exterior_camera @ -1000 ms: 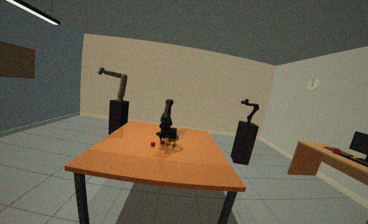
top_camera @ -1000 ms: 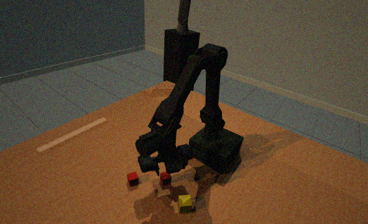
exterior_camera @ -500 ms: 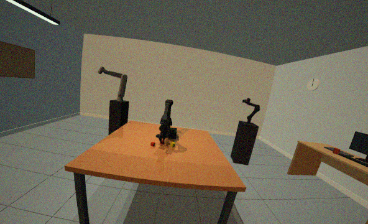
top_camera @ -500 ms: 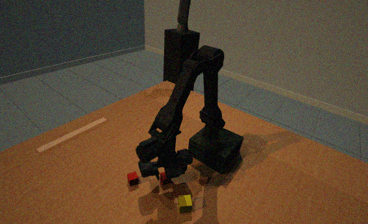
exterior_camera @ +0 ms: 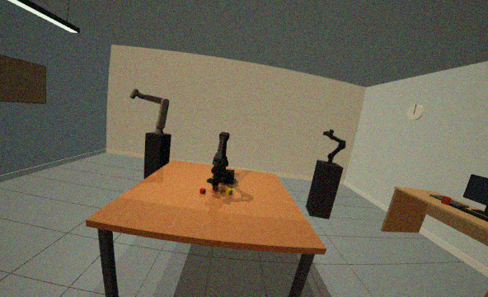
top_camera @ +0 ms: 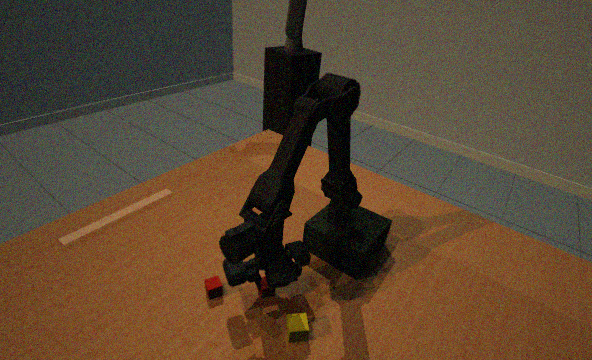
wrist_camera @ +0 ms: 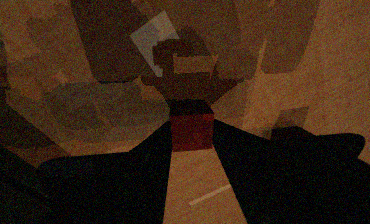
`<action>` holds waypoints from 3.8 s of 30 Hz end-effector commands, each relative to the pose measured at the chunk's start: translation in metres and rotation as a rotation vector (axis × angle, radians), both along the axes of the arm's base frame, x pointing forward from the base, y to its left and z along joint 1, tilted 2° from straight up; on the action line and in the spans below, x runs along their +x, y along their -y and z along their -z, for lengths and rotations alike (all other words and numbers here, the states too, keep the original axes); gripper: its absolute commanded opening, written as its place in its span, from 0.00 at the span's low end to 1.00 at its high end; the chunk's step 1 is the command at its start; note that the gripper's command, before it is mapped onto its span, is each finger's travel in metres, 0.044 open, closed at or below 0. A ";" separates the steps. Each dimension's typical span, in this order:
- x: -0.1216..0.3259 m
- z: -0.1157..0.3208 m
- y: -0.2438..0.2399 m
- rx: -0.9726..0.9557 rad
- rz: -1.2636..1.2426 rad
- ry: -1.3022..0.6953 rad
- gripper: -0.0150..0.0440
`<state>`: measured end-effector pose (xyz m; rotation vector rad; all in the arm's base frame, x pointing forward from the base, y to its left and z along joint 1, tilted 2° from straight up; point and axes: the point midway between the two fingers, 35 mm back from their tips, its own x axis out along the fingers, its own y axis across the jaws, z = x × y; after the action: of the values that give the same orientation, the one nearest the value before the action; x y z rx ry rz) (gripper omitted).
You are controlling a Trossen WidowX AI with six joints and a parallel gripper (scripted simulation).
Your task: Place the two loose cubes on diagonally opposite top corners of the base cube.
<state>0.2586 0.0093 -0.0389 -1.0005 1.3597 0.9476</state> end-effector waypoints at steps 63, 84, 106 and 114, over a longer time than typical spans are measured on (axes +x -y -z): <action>0.017 -0.083 -0.064 0.005 -0.287 -0.014 0.43; 0.020 -0.066 -0.105 0.009 -0.463 -0.019 0.43; 0.020 -0.040 -0.104 0.009 -0.464 -0.019 0.43; 0.020 -0.038 -0.104 0.009 -0.463 -0.019 0.43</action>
<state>0.2789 0.1129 0.0000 -1.3336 1.1608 1.3013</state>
